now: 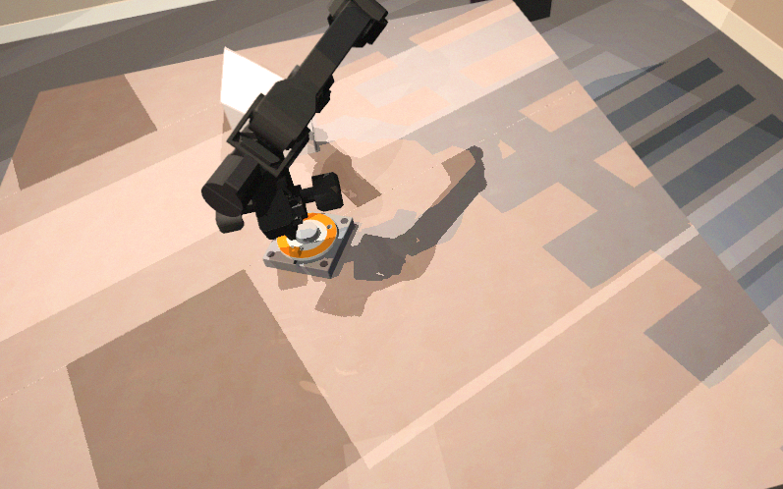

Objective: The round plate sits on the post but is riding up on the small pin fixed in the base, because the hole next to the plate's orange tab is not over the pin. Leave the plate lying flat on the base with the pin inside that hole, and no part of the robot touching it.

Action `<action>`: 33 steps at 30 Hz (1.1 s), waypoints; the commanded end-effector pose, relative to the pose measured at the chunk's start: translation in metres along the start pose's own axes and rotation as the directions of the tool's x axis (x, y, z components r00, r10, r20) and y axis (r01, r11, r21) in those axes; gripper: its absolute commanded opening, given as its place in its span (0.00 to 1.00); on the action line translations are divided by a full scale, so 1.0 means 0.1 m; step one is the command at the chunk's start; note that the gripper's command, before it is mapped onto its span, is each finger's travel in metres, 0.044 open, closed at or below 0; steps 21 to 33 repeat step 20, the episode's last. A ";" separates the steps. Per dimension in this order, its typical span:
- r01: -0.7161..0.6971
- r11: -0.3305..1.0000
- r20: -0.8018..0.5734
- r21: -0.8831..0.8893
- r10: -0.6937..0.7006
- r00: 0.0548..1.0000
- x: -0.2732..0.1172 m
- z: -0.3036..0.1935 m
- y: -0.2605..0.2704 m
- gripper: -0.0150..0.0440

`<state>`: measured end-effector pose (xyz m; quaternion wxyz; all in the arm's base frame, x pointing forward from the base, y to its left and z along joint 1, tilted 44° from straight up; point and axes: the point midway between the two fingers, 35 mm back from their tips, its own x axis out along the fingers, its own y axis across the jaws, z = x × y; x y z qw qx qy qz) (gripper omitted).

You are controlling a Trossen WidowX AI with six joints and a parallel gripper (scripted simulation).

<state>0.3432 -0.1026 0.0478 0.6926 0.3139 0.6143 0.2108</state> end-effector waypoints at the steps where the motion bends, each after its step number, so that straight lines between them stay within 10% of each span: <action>1: 0.006 1.000 -0.004 -0.010 -0.006 1.000 -0.11 0.00 0.00 0.25; 33: 0.001 1.000 0.003 0.000 -0.001 1.000 -0.04 0.00 0.00 0.25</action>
